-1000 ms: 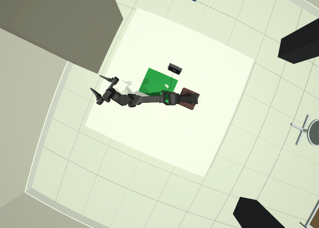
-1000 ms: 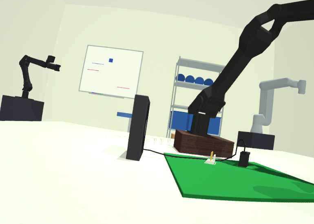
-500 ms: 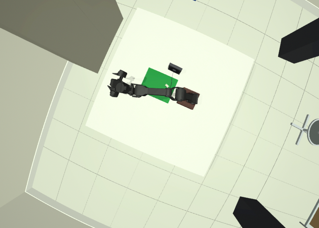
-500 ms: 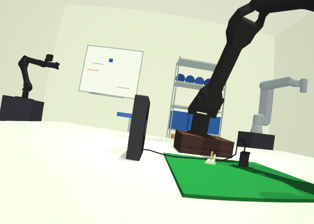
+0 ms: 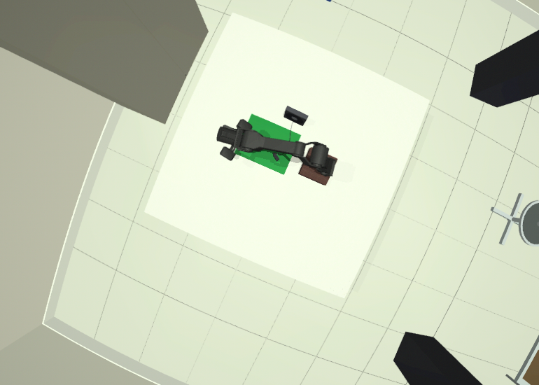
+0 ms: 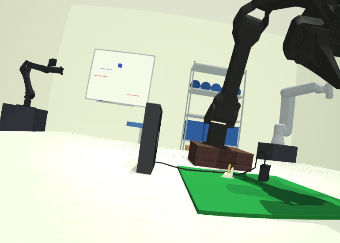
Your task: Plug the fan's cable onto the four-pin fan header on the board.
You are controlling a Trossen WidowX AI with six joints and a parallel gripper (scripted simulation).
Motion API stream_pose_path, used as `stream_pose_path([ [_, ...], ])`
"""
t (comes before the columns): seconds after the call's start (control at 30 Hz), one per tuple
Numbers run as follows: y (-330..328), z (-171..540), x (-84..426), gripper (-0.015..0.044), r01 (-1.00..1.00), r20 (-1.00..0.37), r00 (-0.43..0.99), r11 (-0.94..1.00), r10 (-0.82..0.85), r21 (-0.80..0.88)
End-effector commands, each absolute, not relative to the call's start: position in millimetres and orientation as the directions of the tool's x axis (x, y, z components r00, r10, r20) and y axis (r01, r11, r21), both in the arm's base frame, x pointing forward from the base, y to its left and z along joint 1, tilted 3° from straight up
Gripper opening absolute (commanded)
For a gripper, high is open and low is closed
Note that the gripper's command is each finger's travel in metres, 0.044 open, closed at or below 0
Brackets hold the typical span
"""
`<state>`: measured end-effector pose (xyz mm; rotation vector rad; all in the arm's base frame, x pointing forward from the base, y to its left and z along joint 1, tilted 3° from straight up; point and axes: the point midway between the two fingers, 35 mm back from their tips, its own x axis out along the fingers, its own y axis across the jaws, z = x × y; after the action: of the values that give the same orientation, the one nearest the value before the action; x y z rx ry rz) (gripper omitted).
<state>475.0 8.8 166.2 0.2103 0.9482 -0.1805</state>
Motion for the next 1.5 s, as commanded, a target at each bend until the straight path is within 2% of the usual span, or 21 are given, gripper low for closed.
stream_pose_path([
  [0.0, 0.9, 139.5, 401.0, 0.044, 0.382, -0.944, 0.328, 0.911, 0.021, 0.153],
  [0.27, 2.1, 121.8, 290.6, 0.044, 0.614, -0.985, -0.058, 0.784, 0.162, 0.093],
  [0.33, 3.3, 122.1, 276.8, 0.044, 0.642, -0.977, -0.104, 0.763, 0.184, 0.075],
  [0.63, 3.4, 122.2, 275.0, 0.044, 0.645, -0.976, -0.11, 0.76, 0.186, 0.072],
  [0.9, 5.2, 62.5, 279.6, 0.044, 0.646, -0.976, -0.111, 0.76, 0.187, 0.072],
  [1.47, 5.8, 42.2, 281.6, 0.044, 0.646, -0.976, -0.111, 0.76, 0.187, 0.072],
])
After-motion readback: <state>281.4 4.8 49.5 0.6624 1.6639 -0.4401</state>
